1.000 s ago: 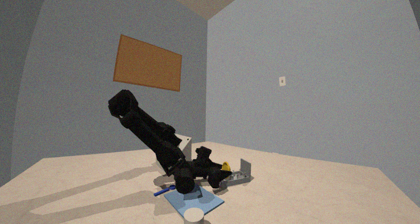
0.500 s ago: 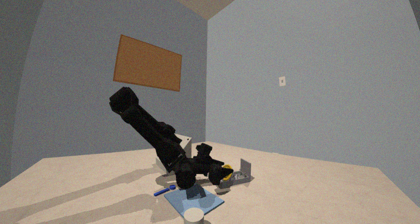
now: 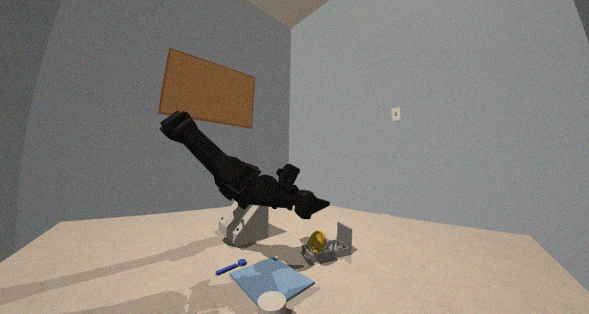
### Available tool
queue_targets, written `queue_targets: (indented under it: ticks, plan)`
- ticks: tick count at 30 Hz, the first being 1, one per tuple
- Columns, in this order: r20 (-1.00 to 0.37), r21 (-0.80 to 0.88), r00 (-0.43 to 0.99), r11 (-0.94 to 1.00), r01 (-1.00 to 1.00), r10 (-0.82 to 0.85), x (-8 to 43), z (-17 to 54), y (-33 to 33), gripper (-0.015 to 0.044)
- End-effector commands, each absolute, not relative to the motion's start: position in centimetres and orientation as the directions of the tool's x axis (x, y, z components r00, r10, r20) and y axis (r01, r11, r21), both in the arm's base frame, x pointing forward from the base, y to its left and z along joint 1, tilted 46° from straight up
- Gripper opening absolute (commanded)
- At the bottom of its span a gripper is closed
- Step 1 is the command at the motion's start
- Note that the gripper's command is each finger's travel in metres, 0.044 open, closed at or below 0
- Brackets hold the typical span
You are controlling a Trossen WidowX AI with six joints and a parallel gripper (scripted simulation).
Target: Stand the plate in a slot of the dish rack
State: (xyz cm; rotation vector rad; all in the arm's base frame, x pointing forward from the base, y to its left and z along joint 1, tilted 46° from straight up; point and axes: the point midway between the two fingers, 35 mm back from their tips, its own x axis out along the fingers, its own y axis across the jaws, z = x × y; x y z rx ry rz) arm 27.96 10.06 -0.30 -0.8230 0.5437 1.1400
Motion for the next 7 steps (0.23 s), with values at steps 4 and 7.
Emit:
queue_targets:
  ticks: [4, 7]
  plan:
    - [-0.822, -0.157, 0.281, 0.278, -0.948, 0.496, 27.59, -0.6, 10.63, 0.04]
    - [-0.858, -0.095, 0.244, 0.327, -0.94, 0.452, 27.21, -0.85, 10.77, 0.04]
